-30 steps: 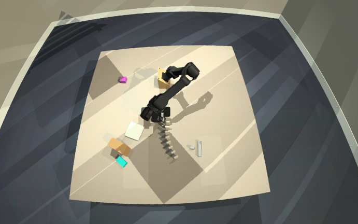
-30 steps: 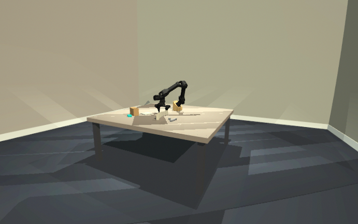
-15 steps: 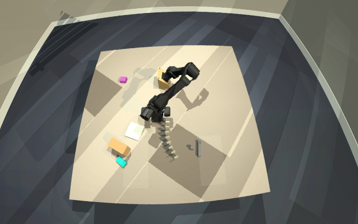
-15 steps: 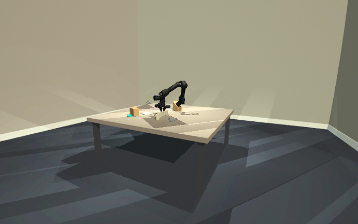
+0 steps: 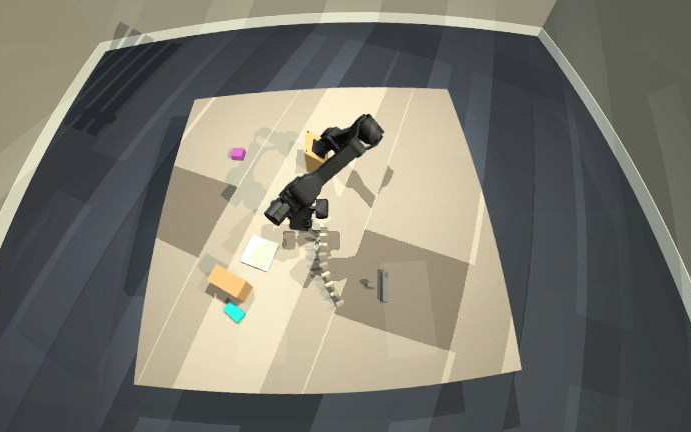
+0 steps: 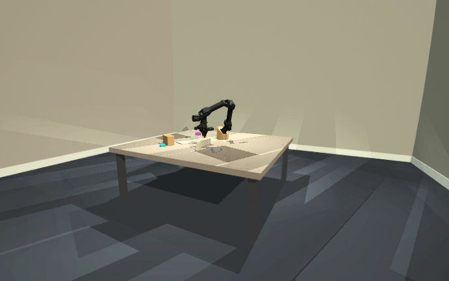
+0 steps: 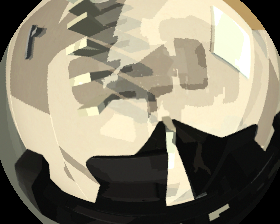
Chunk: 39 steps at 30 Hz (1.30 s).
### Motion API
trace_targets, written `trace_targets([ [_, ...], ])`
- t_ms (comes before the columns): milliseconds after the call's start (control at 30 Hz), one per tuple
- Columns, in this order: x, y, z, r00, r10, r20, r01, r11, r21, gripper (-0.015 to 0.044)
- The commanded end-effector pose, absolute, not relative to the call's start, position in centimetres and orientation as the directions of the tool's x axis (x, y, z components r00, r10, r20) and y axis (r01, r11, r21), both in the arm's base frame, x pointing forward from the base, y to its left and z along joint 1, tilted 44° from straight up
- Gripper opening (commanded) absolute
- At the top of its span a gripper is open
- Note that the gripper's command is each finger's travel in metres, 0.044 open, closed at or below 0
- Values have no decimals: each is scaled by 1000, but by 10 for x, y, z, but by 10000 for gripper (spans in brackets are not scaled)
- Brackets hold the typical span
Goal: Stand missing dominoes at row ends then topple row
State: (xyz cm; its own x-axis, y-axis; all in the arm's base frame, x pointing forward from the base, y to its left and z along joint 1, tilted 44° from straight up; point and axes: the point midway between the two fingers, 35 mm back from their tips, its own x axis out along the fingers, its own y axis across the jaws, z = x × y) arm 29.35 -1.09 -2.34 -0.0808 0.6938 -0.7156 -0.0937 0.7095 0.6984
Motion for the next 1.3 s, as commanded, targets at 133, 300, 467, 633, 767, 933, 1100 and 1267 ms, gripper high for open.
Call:
trace_targets([
  [133, 305, -78, 44, -57, 683, -728, -104, 721, 685, 21],
  [300, 306, -90, 56, -57, 682, -729, -104, 722, 684, 21],
  [467, 283, -141, 17, -55, 671, -740, 318, 714, 624, 21],
  [633, 235, -196, -33, -58, 672, -738, 776, 496, 390, 21],
  [767, 224, -204, -42, -59, 675, -736, 836, 436, 333, 21],
  [933, 224, -204, -45, -59, 667, -743, 836, 440, 329, 21],
  [1100, 225, -203, -63, -60, 610, -790, 830, 470, 300, 21],
  [1267, 226, -202, -81, -56, 547, -835, 825, 497, 270, 21],
])
